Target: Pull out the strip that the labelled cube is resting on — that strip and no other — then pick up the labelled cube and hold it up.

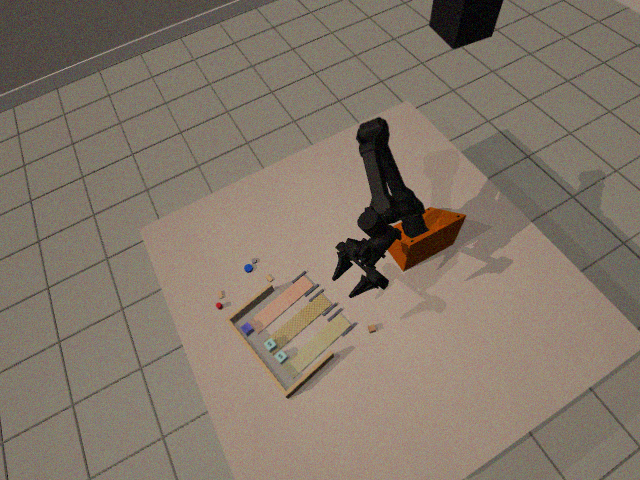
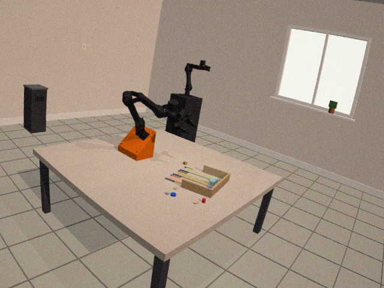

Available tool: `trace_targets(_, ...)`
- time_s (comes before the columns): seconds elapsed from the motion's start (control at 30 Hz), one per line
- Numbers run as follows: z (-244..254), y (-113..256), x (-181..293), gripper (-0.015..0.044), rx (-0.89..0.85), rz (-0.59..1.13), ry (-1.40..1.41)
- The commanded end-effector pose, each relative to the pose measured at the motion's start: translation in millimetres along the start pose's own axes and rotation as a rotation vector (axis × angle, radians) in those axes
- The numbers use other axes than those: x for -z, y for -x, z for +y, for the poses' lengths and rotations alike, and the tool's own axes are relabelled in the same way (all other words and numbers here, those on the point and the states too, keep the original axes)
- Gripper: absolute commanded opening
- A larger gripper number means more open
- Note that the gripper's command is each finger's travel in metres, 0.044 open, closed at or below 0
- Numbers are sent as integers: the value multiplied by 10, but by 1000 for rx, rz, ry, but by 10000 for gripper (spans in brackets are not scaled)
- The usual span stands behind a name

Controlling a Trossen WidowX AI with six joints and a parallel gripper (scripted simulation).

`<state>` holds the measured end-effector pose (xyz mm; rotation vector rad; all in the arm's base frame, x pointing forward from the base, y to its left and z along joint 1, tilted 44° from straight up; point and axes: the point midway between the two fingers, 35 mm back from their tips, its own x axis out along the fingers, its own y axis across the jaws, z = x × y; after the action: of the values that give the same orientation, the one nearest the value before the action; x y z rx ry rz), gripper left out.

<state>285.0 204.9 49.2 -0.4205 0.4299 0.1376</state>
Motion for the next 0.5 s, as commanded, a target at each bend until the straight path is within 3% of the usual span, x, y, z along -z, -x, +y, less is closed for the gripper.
trace_targets(0.0, -703, -139, 293, 400, 186, 128, 234)
trace_targets(0.1, -933, -157, 406, 400, 240, 186, 313)
trace_targets(0.47, -936, -157, 408, 400, 241, 187, 314)
